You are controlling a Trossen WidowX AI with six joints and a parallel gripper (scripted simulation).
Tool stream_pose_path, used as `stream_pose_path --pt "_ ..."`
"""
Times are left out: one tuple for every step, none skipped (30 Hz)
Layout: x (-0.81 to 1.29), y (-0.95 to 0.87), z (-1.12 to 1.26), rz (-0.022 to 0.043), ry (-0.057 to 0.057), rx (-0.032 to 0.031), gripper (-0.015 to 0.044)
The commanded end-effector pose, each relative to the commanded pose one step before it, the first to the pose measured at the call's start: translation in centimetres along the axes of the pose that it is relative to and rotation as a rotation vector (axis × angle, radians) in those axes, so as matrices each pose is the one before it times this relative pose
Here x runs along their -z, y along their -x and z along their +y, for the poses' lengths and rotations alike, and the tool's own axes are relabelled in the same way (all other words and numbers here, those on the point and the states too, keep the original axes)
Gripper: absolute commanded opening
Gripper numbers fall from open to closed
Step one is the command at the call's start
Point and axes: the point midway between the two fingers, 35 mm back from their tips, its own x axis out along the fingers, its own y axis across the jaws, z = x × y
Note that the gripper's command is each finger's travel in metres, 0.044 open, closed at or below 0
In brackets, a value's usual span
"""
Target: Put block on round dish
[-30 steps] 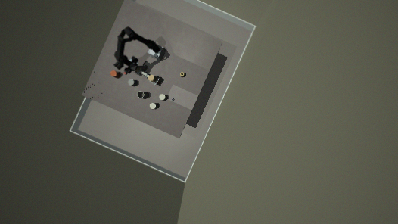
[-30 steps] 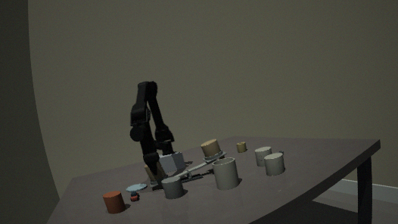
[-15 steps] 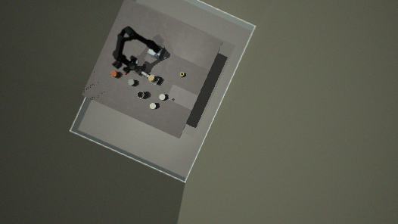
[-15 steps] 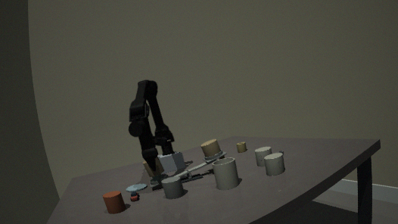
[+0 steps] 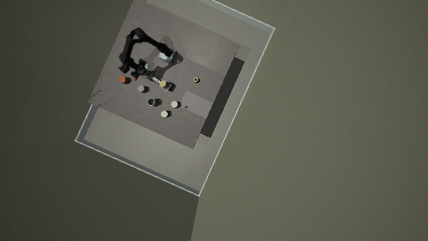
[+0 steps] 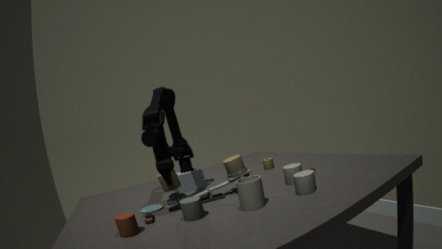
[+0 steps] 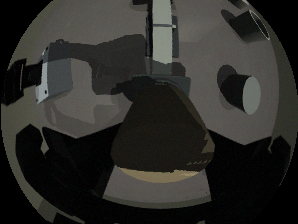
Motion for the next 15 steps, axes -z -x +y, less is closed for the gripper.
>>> stream_pose_path --pt "0.04 1.292 -0.33 0.00263 0.0022 0.02375 0.0" --pt "0.0 0.128 0.001 0.0 0.0 0.0 0.0" --pt "-0.001 0.128 0.002 0.0 0.0 0.0 0.0" --pt "-0.001 0.129 0.002 0.0 0.0 0.0 0.0" --pt "-0.001 0.129 0.003 0.0 0.0 0.0 0.0" --pt "-0.001 0.129 0.003 0.0 0.0 0.0 0.0" --pt "-0.001 0.129 0.004 0.0 0.0 0.0 0.0" --pt "-0.001 0.129 0.004 0.0 0.0 0.0 0.0" --pt "-0.002 0.129 0.005 0.0 0.0 0.0 0.0" --pt "-0.002 0.129 0.006 0.0 0.0 0.0 0.0" --pt "-0.002 0.129 0.006 0.0 0.0 0.0 0.0" --pt "-0.002 0.129 0.007 0.0 0.0 0.0 0.0" --pt "-0.002 0.129 0.007 0.0 0.0 0.0 0.0" --pt "-0.003 0.129 0.008 0.0 0.0 -0.00001 0.0" --pt "-0.003 0.129 0.008 0.0 0.0 -0.00001 0.0"
